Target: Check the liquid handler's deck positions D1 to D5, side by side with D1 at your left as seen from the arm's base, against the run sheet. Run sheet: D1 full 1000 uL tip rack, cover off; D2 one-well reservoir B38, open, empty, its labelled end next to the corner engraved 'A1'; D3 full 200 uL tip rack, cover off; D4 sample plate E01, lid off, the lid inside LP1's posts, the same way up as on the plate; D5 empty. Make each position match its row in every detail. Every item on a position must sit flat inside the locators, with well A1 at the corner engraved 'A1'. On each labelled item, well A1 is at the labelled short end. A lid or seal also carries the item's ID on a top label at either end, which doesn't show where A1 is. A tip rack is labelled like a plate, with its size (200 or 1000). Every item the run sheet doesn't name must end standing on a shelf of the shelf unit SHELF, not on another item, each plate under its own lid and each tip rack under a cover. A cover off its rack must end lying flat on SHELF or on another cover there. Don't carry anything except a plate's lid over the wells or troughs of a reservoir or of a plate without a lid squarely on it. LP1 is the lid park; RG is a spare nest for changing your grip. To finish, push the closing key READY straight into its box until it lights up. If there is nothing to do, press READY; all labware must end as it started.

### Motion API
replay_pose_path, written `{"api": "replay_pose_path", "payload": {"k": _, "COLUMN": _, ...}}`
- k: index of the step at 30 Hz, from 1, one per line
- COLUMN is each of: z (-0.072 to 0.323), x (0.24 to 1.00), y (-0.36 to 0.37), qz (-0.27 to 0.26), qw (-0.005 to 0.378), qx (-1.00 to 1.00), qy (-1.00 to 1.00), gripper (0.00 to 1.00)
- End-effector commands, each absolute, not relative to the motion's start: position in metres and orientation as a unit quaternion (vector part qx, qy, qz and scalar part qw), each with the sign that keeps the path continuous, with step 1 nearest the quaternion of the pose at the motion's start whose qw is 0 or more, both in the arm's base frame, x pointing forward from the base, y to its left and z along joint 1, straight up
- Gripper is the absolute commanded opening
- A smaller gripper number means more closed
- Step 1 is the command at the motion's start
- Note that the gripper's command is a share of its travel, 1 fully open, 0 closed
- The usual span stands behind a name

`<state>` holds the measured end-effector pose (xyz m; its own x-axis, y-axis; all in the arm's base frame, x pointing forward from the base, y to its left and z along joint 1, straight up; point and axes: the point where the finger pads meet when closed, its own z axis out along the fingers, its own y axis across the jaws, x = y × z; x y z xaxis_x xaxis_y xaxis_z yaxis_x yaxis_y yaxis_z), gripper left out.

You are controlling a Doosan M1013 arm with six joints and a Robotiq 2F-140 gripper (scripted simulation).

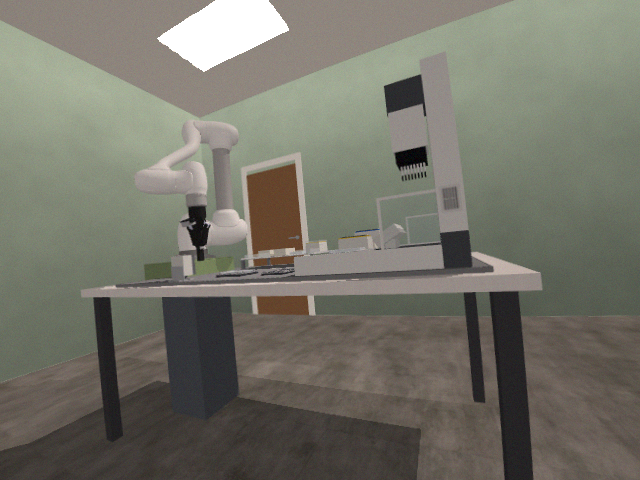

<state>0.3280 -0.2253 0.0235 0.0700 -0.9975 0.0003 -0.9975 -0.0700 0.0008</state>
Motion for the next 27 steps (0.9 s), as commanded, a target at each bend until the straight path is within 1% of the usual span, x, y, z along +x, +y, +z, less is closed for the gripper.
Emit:
{"api": "replay_pose_path", "payload": {"k": 1, "z": 0.021, "x": 0.328, "y": -0.226, "qz": 0.000, "qw": 0.000, "qx": 0.731, "qy": -0.682, "gripper": 0.10}}
{"api": "replay_pose_path", "payload": {"k": 14, "z": -0.001, "x": 0.328, "y": -0.226, "qz": 0.000, "qw": 0.000, "qx": 0.731, "qy": -0.682, "gripper": 0.10}}
{"api": "replay_pose_path", "payload": {"k": 27, "z": -0.004, "x": 0.329, "y": -0.230, "qz": 0.000, "qw": 0.000, "qx": 0.731, "qy": -0.682, "gripper": 0.10}}
